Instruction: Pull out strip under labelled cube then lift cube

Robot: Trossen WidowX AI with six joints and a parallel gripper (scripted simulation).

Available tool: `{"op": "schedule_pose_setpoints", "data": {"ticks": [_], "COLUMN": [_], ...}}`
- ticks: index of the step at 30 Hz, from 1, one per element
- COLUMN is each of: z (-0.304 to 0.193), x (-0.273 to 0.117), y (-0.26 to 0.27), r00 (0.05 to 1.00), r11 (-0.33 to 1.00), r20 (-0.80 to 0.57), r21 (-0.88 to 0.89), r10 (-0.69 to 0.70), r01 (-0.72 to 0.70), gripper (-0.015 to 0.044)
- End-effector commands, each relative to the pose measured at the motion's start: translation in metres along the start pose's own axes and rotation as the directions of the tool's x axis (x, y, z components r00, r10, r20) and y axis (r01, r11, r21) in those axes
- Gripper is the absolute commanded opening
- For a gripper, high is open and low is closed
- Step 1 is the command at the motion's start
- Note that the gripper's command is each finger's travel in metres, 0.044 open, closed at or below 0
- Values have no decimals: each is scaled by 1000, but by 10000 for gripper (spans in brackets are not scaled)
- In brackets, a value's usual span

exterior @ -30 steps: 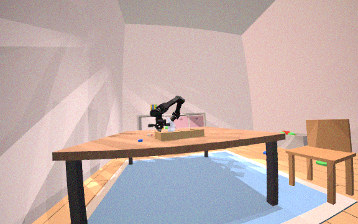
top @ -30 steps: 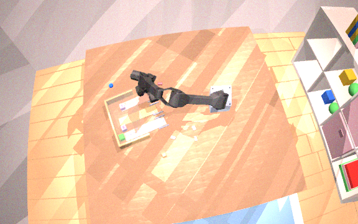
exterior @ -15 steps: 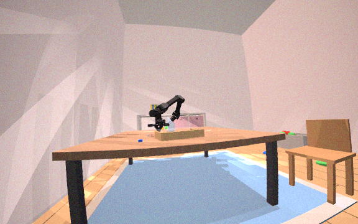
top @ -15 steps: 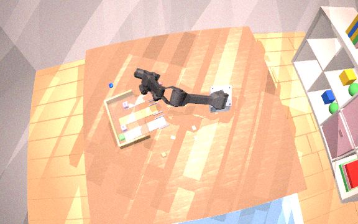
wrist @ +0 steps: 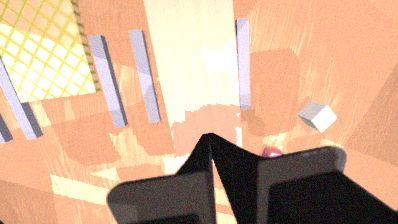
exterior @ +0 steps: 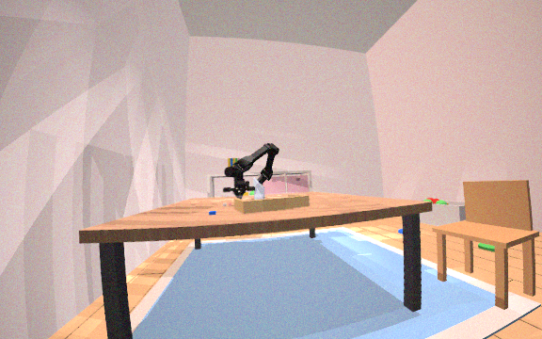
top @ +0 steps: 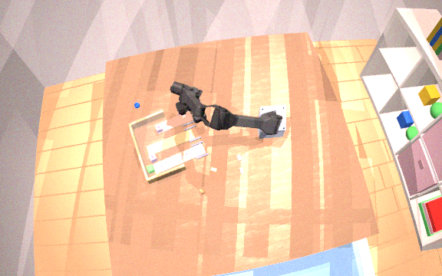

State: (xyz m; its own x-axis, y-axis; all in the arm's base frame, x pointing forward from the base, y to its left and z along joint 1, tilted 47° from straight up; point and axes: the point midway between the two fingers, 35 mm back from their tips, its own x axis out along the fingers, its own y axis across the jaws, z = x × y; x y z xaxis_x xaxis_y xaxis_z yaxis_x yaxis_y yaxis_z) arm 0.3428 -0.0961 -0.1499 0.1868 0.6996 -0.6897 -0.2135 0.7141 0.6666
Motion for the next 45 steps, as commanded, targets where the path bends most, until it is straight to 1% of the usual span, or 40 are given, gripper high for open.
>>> {"op": "schedule_pose_setpoints", "data": {"ticks": [1, 45], "z": [-14, -81], "x": [5, 3], "y": [2, 3], "r00": [1000, 1000], "r11": [1000, 1000], "r20": [-24, -26], "r21": [5, 7], "r10": [4, 3], "r01": [-4, -2], "gripper": [0, 0]}}
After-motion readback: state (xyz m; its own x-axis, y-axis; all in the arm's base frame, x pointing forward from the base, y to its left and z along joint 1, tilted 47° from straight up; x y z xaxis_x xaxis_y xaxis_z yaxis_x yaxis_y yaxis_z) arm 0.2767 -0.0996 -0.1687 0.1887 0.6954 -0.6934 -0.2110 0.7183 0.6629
